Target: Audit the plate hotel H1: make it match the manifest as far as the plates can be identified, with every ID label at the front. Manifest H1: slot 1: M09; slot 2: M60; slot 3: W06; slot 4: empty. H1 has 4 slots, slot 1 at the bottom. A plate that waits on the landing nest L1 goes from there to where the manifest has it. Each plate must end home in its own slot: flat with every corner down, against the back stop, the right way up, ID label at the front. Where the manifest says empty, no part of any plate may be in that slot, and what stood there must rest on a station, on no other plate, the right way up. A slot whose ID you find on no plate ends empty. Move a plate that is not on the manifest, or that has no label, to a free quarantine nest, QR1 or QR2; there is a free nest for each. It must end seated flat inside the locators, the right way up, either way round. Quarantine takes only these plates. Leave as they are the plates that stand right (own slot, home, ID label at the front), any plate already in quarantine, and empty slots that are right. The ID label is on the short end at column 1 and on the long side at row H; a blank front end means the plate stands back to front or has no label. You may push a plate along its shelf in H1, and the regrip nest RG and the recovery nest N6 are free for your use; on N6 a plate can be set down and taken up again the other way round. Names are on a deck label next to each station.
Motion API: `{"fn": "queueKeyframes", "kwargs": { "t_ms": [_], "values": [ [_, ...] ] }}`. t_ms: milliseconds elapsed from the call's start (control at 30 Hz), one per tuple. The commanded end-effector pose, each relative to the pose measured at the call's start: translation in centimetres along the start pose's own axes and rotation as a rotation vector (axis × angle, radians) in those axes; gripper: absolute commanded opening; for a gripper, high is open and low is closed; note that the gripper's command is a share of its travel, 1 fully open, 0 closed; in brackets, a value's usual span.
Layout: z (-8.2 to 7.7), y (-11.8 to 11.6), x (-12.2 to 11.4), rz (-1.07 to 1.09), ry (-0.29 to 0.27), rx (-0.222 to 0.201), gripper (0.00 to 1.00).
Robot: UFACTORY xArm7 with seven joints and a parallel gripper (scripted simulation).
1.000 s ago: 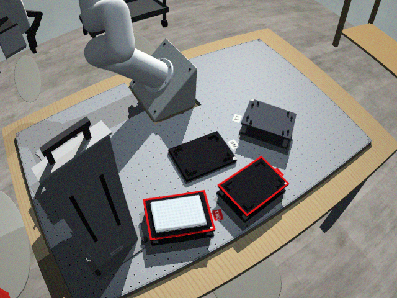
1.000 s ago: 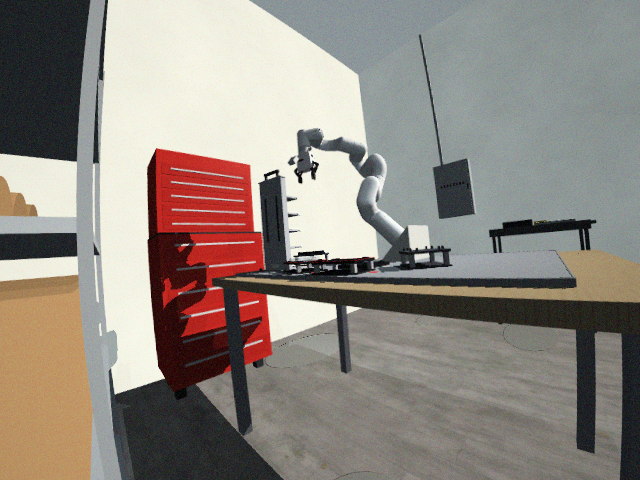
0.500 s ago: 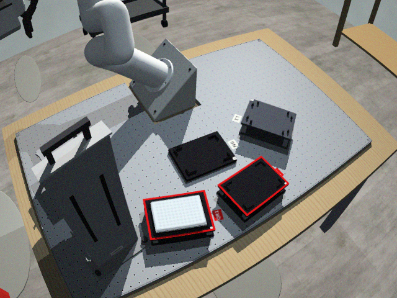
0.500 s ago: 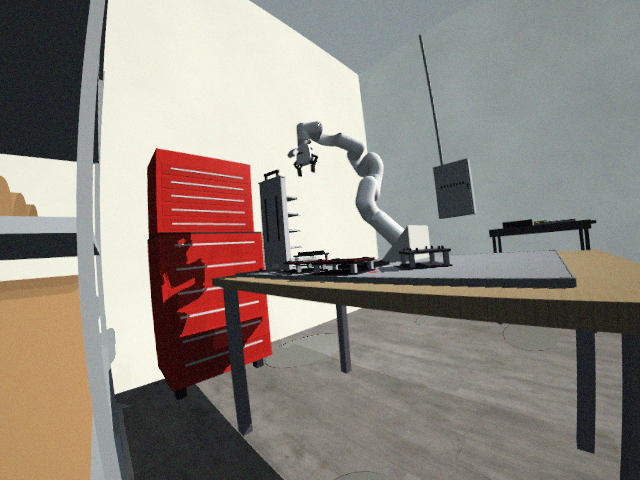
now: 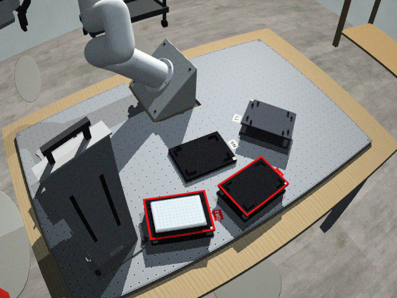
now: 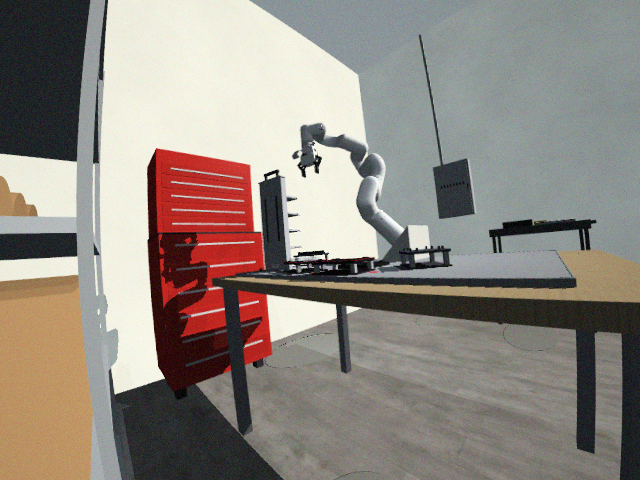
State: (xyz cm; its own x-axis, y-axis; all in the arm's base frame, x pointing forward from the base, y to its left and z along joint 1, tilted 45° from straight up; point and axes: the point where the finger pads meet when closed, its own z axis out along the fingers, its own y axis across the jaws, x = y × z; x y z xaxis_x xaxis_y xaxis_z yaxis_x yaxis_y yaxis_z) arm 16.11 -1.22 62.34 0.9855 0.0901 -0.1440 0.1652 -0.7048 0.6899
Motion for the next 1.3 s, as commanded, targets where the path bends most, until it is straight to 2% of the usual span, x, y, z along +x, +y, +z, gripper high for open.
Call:
{"fn": "queueKeyframes", "kwargs": {
  "t_ms": [0, 233, 667, 1267],
  "values": [
    [-0.1, 0.0, -2.3, 0.000, 0.002, -0.004, 1.00],
    [-0.1, 0.0, -5.8, 0.000, 0.002, -0.004, 1.00],
    [-0.1, 0.0, -6.1, 0.000, 0.002, -0.004, 1.00],
    [2.5, 0.0, -6.1, 0.000, 0.002, -0.004, 1.00]
  ]
}}
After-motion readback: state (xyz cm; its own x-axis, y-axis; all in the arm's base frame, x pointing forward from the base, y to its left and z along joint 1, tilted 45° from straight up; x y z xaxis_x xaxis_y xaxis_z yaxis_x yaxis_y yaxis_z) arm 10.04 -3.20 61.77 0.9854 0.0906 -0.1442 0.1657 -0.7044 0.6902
